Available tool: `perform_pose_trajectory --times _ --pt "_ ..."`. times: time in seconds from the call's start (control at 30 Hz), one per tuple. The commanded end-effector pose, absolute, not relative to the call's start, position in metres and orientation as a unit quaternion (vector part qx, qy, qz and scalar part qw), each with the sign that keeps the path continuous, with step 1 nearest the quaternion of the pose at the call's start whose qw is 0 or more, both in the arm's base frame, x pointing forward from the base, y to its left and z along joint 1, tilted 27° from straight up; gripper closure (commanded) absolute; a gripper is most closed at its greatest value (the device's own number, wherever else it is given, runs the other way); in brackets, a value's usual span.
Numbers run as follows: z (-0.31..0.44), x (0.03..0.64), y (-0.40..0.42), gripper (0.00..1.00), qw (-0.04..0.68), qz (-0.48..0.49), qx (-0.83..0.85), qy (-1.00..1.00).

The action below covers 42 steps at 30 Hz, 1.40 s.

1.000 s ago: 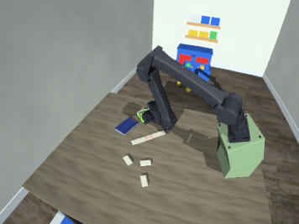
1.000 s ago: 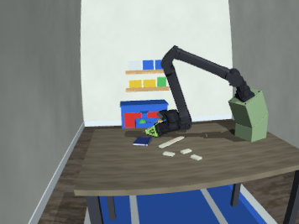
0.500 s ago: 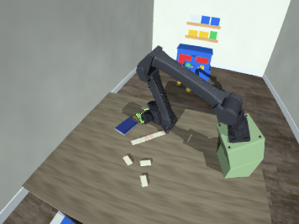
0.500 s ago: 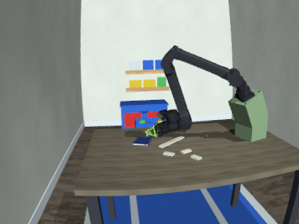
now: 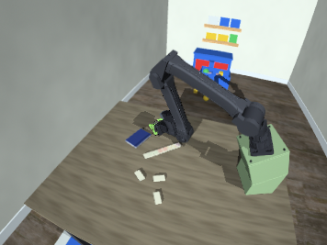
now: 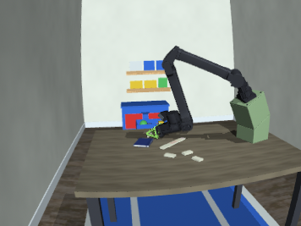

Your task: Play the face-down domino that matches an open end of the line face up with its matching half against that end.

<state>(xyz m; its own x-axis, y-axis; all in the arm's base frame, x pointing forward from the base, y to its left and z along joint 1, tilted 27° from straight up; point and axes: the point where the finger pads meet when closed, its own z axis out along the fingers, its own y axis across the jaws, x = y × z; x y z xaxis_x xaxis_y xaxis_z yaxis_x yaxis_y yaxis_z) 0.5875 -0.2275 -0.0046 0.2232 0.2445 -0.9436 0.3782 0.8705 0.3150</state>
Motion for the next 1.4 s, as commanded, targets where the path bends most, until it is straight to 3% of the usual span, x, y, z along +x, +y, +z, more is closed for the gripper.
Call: perform_pose_trajectory --times 0.0,1.37 --pt "-0.0008 0.5875 -0.2289 0.28 0.743 -0.046 0.25 0.619" --pt "0.0007 0.583 -0.2276 0.28 0.759 -0.048 0.242 0.602"
